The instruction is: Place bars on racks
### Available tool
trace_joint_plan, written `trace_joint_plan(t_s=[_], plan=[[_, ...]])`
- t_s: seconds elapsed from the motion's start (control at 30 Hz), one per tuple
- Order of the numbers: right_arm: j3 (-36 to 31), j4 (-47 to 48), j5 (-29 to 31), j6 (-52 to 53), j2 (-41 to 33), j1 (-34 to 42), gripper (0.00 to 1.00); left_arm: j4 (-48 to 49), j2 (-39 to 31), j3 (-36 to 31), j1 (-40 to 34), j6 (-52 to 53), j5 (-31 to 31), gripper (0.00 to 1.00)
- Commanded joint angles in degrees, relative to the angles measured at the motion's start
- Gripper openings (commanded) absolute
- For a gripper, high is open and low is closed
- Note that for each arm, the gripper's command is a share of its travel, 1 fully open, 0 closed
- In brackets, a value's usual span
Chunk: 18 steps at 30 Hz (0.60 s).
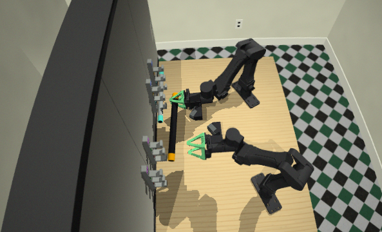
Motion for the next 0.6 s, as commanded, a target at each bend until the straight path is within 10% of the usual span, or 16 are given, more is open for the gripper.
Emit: trace_joint_plan(t_s=[0.0, 0.57], plan=[[2.1, 4.3, -0.2, 1.7, -0.4, 0.1, 0.00, -0.1, -1.8, -0.7, 1.0, -0.1, 1.2, 1.00], [1.9, 4.8, -0.2, 1.7, -0.2, 0.0, 0.00, -0.5, -3.1, -1.6, 4.5, 0.0, 4.6, 1.00]])
